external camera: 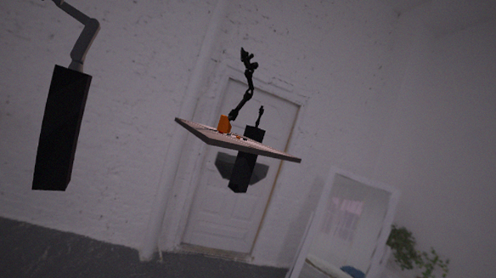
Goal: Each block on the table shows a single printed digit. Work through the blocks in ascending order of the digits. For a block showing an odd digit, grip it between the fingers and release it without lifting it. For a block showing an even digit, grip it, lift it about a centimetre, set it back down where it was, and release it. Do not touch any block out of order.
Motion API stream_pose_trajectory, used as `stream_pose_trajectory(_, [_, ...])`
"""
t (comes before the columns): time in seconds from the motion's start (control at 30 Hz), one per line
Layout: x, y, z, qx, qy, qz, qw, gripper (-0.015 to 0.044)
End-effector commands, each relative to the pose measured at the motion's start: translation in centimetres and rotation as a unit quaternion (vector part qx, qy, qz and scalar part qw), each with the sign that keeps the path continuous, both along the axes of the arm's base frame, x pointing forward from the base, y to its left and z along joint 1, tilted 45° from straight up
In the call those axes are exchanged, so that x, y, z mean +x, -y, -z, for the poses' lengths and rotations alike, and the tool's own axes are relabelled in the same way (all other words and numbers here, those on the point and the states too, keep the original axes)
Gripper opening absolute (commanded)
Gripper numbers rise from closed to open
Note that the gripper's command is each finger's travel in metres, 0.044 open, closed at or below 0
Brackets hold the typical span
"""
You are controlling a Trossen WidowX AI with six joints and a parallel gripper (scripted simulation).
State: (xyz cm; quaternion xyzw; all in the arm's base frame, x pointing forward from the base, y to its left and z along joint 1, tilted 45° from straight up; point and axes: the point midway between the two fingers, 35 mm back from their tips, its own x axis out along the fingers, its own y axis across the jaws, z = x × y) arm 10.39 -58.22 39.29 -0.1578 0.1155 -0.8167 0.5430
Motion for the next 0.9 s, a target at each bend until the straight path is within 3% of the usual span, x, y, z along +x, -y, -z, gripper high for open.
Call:
stream_pose_trajectory(0.0, [3.9,1.1,6.6,0.102,-0.060,-0.069,0.991,0.0400])
stream_pose_trajectory(0.43, [12.0,-2.4,23.9,0.347,-0.172,-0.257,0.885,0.0400])
stream_pose_trajectory(0.87, [16.1,-14.5,39.3,0.564,-0.211,-0.428,0.674,0.0400])
